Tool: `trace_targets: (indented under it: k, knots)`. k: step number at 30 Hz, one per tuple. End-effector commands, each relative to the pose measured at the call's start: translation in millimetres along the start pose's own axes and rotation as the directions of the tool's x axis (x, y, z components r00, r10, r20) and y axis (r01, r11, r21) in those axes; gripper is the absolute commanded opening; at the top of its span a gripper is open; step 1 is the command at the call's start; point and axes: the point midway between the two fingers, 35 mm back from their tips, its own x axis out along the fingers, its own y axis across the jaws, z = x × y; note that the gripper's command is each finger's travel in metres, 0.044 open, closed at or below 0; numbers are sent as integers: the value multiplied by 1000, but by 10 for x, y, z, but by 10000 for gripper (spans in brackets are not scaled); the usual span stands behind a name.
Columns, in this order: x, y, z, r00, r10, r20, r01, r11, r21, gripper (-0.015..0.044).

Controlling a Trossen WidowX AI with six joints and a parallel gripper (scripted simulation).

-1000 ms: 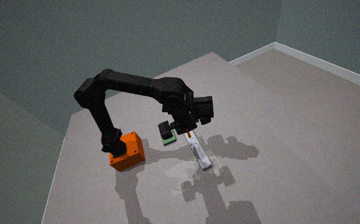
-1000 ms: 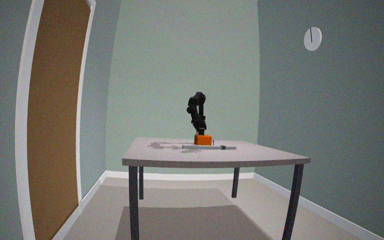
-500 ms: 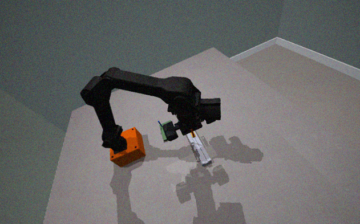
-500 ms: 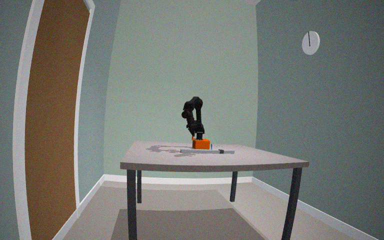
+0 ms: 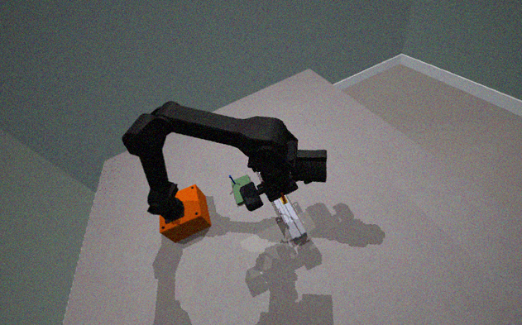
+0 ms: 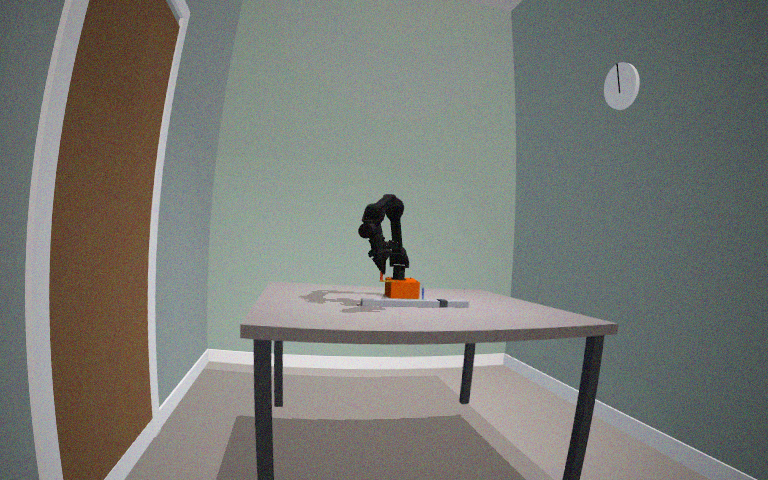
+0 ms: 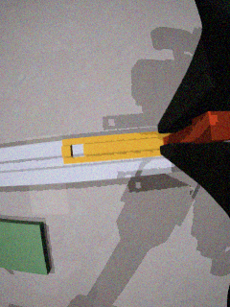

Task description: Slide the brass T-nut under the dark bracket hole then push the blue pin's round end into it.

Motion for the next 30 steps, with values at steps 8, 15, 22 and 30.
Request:
trace_targets:
  k: [8,15,22,30]
  knots:
    - [19,7,-18,999,-38,10,38,999,-10,-150]
    - [29,13,-28,998,-62,14,63,998,-13,-150]
    - [39,20,-37,996,-87,18,87,996,-15,-150]
    - [49,28,-48,993,-115,23,115,993,-19,-150]
